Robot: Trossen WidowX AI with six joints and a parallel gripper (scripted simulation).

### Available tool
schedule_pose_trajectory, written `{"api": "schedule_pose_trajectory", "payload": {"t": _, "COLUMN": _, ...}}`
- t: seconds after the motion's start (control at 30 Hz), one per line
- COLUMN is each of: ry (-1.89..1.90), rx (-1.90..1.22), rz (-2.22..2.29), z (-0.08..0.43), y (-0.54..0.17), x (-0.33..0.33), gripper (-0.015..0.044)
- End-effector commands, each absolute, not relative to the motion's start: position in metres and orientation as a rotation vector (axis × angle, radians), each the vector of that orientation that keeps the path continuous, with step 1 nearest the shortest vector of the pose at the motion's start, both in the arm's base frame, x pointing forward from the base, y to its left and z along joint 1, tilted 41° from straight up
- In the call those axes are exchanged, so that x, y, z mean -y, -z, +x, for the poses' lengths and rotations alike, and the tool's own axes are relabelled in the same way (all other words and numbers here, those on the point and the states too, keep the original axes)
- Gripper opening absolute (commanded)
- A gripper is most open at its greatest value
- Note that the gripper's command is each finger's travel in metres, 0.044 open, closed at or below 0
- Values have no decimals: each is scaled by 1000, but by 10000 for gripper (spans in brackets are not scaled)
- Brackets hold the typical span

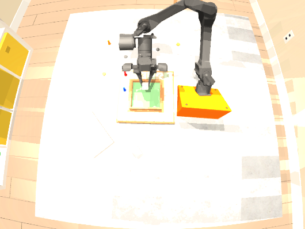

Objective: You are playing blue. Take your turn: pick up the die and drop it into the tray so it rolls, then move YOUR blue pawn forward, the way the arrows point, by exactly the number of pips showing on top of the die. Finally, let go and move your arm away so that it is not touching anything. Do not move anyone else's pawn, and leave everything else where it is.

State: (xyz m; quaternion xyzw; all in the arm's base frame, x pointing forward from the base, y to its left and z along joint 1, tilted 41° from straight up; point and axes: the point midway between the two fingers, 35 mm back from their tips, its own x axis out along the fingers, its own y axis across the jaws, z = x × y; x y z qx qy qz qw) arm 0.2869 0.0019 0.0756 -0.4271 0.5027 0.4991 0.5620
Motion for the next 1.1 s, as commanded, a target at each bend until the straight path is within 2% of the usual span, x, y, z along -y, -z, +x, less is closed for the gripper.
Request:
{"api": "schedule_pose_trajectory", "payload": {"t": 0.0, "ry": -1176, "rx": -1176, "rz": -1002, "z": 288, "y": -79, "x": -3, "gripper": 0}}
{"api": "schedule_pose_trajectory", "payload": {"t": 0.77, "ry": -1174, "rx": -1182, "rz": -1008, "z": 288, "y": -78, "x": -2, "gripper": 0}}
{"api": "schedule_pose_trajectory", "payload": {"t": 1.07, "ry": -1174, "rx": -1181, "rz": -1007, "z": 288, "y": -79, "x": -3, "gripper": 236}}
